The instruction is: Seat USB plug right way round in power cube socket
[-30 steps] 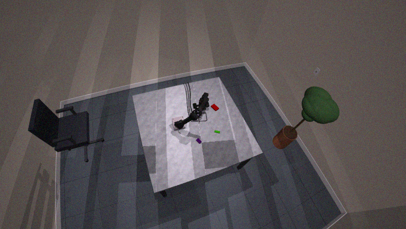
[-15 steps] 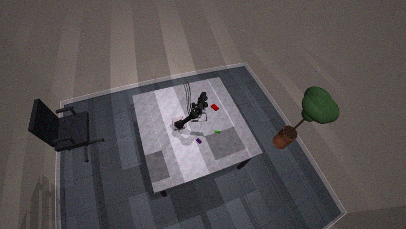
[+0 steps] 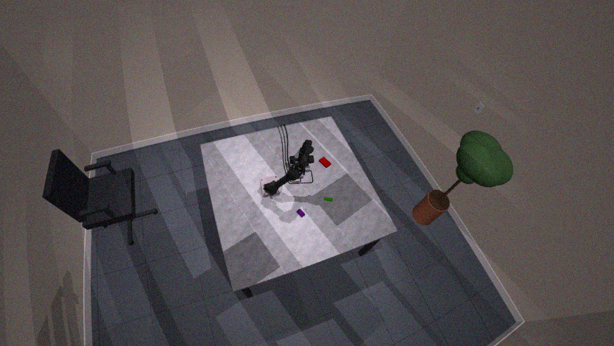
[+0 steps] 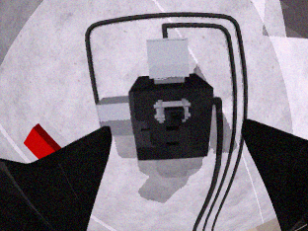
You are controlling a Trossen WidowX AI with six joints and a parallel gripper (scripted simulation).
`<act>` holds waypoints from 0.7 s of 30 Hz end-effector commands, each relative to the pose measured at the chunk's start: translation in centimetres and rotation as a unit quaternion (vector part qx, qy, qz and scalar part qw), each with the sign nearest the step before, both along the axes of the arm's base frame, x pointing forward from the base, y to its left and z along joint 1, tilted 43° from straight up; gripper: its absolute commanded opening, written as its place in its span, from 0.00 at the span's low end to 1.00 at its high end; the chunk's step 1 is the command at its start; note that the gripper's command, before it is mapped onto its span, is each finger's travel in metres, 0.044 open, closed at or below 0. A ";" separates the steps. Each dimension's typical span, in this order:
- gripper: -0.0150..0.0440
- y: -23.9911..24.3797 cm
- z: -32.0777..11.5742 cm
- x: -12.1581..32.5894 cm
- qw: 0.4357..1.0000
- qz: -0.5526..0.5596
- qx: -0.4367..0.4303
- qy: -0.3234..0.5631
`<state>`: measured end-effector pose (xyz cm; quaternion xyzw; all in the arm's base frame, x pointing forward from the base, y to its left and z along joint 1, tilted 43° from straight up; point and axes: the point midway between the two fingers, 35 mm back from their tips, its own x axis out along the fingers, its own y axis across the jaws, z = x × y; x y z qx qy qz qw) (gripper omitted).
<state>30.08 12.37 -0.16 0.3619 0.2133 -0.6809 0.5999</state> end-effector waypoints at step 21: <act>0.78 -1.0 -1.0 0.0 1.000 -0.001 0.000 0.000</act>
